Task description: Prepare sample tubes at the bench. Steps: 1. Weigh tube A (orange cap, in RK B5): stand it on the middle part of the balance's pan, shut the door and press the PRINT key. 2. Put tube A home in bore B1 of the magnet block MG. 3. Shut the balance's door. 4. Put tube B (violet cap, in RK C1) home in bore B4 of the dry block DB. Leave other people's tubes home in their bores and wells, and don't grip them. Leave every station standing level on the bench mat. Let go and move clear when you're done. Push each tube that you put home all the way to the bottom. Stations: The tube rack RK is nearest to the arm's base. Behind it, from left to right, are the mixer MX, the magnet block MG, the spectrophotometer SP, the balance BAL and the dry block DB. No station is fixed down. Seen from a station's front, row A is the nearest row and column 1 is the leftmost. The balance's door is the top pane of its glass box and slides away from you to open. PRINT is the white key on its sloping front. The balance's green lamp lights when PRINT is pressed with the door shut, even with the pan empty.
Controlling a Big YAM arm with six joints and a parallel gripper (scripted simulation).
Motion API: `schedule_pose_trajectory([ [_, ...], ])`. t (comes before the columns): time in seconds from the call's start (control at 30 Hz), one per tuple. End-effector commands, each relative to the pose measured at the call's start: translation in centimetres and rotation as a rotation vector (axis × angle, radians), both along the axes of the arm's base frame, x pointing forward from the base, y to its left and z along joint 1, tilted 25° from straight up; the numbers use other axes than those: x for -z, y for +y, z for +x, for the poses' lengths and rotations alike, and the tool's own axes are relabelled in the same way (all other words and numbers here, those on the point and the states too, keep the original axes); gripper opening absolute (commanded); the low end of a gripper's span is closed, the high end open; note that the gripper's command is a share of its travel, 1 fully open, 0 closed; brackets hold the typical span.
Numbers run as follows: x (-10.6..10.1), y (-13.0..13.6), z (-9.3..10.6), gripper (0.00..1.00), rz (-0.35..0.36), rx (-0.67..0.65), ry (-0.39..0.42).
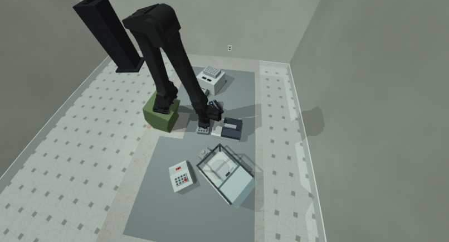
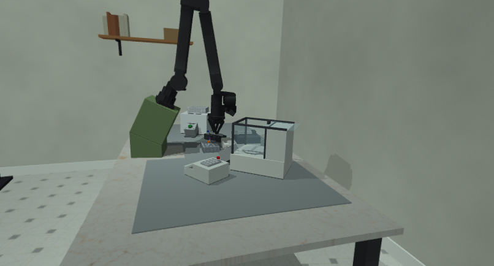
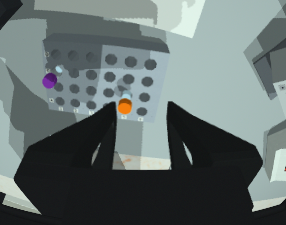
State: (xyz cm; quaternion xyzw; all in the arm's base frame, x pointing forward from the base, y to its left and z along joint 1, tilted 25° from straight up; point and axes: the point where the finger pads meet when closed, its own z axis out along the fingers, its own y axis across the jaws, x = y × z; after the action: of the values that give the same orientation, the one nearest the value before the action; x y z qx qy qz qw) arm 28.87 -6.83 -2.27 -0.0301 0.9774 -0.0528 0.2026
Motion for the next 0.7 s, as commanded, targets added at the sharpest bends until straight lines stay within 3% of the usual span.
schedule_pose_trajectory([
  [0.0, -0.4, 0.6, 0.1, 0.36, 0.022, 0.091, -0.053],
  [0.13, 1.3, 2.1, -2.5, 0.36, 0.044, 0.136, -0.057],
  [0.33, 0.6, 1.6, -1.6, 0.36, 0.042, 0.146, -0.076],
  [0.67, 1.2, 1.3, -2.9, 0.36, 0.041, 0.143, -0.040],
])
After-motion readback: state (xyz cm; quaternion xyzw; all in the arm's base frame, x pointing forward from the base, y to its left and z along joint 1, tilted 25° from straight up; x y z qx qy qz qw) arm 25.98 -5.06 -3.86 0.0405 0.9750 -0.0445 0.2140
